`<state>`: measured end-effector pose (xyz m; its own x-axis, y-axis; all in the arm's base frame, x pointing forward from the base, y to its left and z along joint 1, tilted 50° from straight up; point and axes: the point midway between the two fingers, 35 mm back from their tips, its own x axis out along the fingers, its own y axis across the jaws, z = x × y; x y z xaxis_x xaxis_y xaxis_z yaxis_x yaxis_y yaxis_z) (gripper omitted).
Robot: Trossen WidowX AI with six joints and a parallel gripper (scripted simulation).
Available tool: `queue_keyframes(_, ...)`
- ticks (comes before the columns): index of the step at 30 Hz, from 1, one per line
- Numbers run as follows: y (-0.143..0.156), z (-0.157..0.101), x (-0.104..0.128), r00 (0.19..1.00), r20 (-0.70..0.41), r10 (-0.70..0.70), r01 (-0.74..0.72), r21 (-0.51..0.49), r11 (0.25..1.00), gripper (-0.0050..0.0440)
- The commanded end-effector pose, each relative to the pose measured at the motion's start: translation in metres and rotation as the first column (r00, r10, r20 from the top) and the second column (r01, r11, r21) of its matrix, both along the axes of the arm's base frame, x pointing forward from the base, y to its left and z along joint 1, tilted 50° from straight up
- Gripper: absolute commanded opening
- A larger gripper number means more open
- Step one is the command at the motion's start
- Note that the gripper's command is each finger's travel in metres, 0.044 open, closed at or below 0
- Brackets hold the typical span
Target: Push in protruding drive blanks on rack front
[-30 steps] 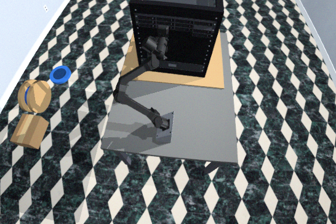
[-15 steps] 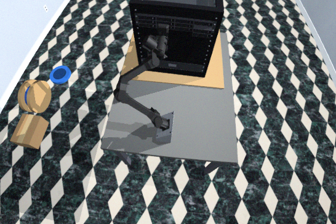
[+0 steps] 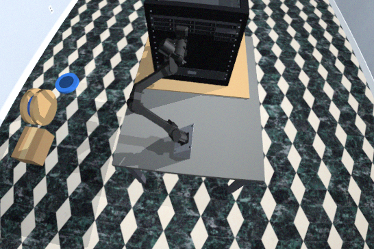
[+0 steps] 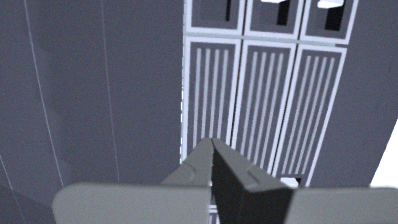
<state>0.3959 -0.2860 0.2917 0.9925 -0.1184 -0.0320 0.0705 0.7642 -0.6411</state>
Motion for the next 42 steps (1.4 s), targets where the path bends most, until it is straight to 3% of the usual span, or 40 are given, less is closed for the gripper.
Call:
queue_keyframes(1,-0.0018,0.0091,0.002,1.0,0.014,-0.004,0.004,-0.01,1.0,-0.005)
queue_keyframes(42,-0.0024,0.0088,0.008,1.0,0.014,-0.004,0.004,-0.01,1.0,-0.005)
